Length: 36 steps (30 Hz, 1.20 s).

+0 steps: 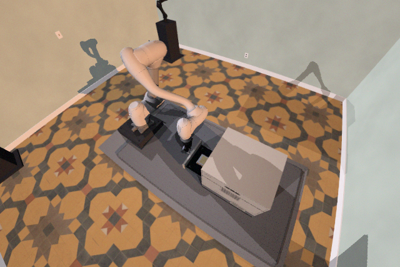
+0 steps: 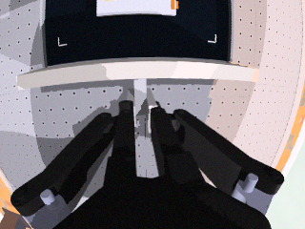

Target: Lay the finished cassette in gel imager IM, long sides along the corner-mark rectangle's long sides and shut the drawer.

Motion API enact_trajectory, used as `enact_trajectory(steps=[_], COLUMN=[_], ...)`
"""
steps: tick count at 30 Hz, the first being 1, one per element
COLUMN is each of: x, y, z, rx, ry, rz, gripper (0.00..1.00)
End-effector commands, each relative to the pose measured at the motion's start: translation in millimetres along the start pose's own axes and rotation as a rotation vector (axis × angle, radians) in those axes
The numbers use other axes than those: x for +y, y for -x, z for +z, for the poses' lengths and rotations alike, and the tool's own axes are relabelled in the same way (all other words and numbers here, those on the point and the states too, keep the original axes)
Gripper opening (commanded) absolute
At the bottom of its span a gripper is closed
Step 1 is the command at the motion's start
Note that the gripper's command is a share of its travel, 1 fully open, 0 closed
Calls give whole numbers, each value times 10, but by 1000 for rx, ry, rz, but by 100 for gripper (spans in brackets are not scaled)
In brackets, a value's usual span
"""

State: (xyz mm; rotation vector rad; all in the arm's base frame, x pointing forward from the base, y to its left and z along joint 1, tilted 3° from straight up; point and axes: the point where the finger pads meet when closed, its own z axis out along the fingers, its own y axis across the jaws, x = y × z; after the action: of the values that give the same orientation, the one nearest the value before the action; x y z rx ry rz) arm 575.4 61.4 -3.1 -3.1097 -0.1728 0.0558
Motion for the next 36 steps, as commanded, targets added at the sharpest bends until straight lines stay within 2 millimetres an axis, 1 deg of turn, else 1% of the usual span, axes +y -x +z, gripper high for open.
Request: enact_trajectory(steps=[1, 6, 7, 36], x=[0, 0, 0, 0], y=[0, 0, -13, -373], z=[0, 0, 0, 0], rx=[0, 0, 22, 22], ry=[0, 0, 0, 0], rz=[0, 0, 0, 0], gripper=[10, 10, 10, 10])
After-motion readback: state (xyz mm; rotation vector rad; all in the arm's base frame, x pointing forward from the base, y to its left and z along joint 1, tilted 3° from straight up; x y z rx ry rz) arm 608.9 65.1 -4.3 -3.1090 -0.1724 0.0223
